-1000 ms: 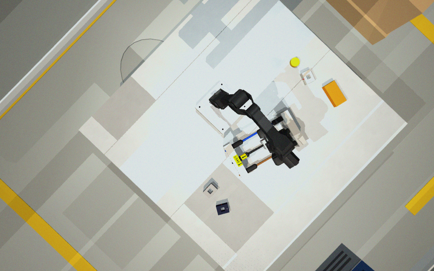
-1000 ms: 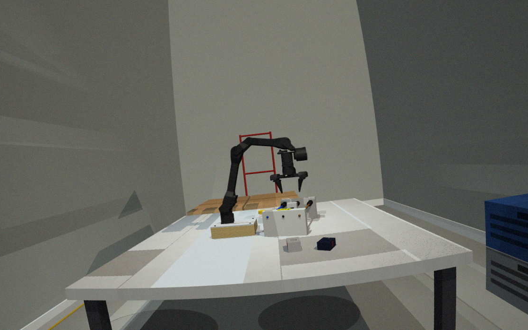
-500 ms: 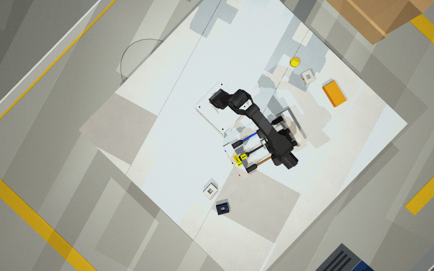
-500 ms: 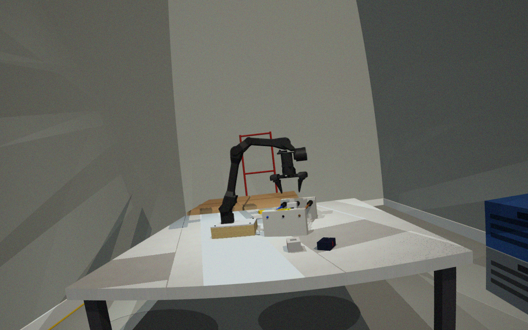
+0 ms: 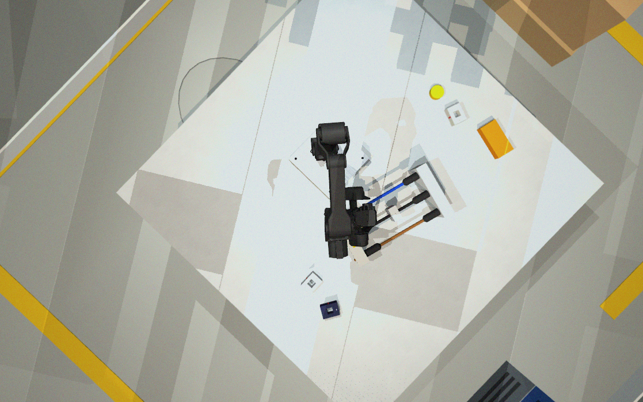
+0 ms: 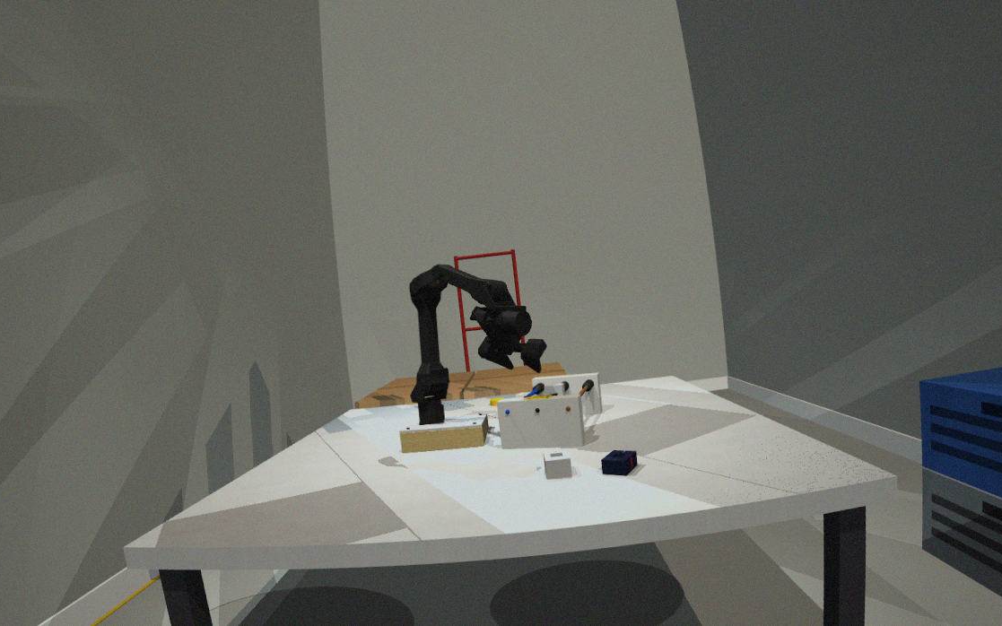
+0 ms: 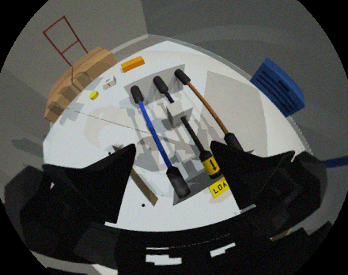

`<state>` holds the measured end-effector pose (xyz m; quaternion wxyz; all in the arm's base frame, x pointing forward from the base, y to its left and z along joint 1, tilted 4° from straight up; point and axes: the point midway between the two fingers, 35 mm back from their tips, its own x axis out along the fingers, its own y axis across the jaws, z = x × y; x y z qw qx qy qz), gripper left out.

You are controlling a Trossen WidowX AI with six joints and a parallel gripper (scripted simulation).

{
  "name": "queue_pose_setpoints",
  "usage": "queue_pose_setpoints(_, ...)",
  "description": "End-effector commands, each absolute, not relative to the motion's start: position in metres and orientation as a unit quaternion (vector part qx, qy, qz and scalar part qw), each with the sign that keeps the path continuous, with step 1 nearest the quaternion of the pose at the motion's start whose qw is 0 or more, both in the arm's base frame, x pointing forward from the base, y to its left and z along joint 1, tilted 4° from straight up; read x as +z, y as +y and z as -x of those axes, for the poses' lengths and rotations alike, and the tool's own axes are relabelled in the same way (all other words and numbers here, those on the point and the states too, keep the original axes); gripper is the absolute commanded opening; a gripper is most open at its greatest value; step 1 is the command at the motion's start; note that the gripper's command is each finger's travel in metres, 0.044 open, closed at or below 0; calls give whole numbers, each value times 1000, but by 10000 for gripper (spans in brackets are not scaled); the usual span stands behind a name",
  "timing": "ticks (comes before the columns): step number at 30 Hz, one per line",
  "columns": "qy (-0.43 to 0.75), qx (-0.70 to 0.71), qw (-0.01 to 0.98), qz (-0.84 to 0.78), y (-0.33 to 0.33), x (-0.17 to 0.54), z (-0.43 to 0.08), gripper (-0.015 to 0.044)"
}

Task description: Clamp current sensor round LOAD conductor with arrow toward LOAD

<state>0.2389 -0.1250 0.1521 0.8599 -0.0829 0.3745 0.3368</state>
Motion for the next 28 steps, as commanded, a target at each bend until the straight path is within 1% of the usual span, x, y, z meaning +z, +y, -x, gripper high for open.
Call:
queue_pose_setpoints(1,284,276,917,39,-134,158,-217,440)
queue_pose_setpoints(4,248,247,936,25,-138,160,-208,440)
queue_pose_setpoints(7,248,247,936,25,-138,160,-208,440)
queue_pose_setpoints(8,270,257,928,26,-138,158,-211,440)
queue_pose_setpoints(22,270,257,928,26,-138,158,-211,440)
queue_pose_setpoints(24,286,271,919,32,-136,156,-215,440)
queue_pose_setpoints(27,354,321,876,67,-128,153,-231,440)
queue_pose_setpoints(28,310,286,906,41,-134,154,-218,440)
